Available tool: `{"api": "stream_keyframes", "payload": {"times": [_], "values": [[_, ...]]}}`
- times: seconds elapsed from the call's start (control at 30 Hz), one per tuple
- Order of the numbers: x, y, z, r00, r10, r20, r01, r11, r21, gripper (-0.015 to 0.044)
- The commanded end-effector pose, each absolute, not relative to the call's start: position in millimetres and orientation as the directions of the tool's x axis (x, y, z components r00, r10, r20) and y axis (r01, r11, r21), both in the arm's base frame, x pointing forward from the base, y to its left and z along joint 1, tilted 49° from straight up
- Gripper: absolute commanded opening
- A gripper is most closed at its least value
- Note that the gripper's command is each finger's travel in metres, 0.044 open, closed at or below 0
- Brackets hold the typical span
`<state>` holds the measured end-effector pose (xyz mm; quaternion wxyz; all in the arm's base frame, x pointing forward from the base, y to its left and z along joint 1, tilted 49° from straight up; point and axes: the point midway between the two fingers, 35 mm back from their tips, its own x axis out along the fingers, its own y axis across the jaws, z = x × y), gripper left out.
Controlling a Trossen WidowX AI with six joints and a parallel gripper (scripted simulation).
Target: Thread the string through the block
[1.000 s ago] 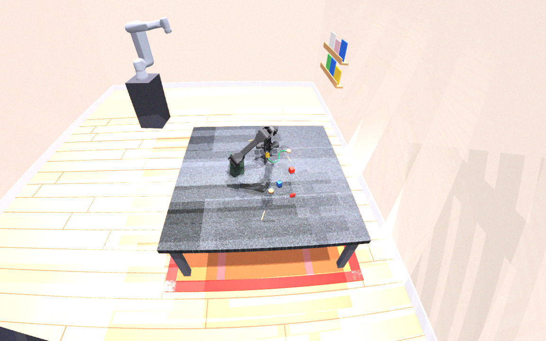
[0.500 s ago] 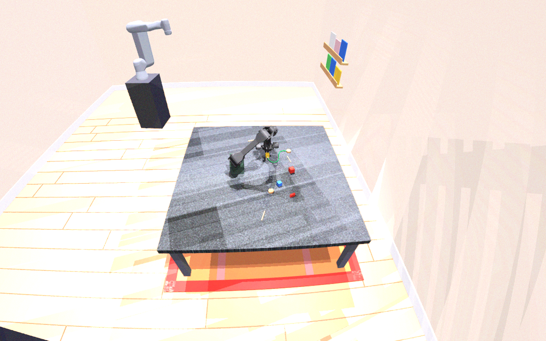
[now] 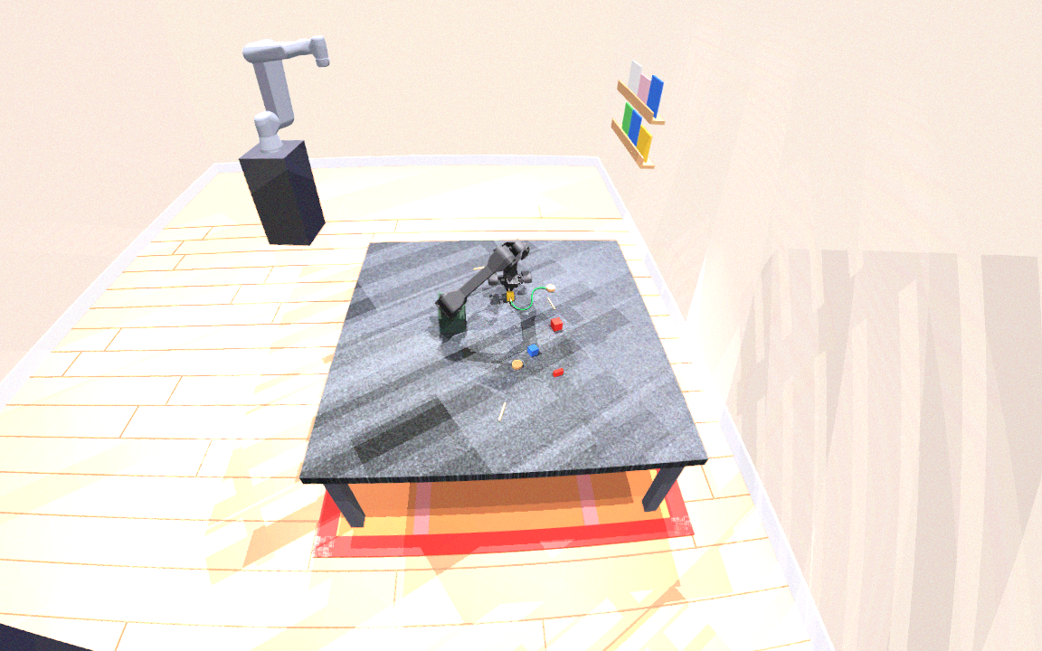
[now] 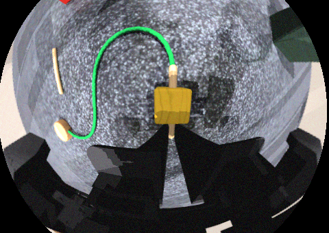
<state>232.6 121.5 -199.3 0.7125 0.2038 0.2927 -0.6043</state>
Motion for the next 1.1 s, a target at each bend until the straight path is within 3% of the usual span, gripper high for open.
{"api": "stream_keyframes", "payload": {"times": [0.0, 1.07], "values": [[233.9, 122.1, -199.2, 0.103, -0.745, -0.659, 0.981, 0.185, -0.056, 0.0000], [228.4, 139.5, -218.6, 0.106, -0.742, -0.662, 0.981, 0.189, -0.055, 0.0000]]}}
